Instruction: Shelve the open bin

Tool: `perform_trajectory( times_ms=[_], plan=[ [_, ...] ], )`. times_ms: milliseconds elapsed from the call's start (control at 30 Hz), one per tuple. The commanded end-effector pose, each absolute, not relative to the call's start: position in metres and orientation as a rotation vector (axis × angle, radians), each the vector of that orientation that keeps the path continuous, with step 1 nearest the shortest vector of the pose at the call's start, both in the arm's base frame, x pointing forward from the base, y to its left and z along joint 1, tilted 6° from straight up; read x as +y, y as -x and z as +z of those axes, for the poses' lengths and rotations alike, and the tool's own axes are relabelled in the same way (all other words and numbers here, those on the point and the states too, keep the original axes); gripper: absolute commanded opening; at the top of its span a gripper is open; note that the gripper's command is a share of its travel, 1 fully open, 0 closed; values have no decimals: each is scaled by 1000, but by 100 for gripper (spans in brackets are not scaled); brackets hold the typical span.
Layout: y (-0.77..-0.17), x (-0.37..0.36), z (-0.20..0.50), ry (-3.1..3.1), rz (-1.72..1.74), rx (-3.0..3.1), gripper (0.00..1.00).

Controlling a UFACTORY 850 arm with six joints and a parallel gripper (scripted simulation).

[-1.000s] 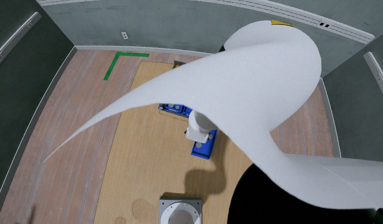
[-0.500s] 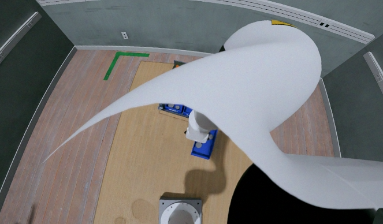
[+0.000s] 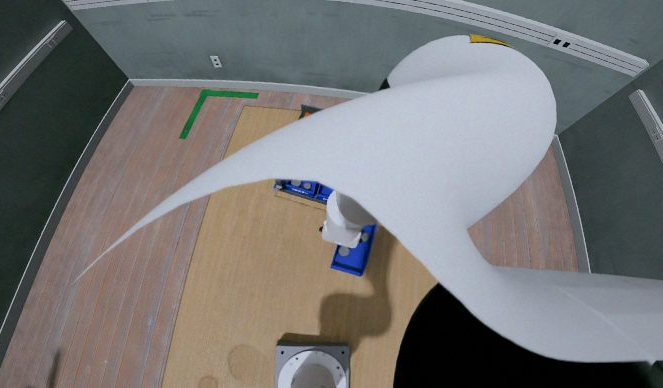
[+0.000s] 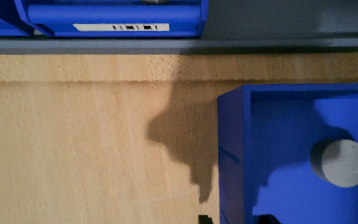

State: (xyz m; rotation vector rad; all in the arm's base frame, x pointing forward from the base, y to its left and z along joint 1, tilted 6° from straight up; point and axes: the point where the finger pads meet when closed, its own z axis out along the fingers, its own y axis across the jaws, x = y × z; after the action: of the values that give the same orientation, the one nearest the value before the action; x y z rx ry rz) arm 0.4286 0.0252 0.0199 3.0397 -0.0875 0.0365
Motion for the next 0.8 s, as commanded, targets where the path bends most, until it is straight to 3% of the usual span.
perform_trajectory(
  times_ms=[0,500,767],
  plan=[
    [-429,25,20,-3040,39,-87,29],
    [-429,25,20,-3040,39,-87,29],
    [-428,29,60,-3039,43,-88,29]
  ],
)
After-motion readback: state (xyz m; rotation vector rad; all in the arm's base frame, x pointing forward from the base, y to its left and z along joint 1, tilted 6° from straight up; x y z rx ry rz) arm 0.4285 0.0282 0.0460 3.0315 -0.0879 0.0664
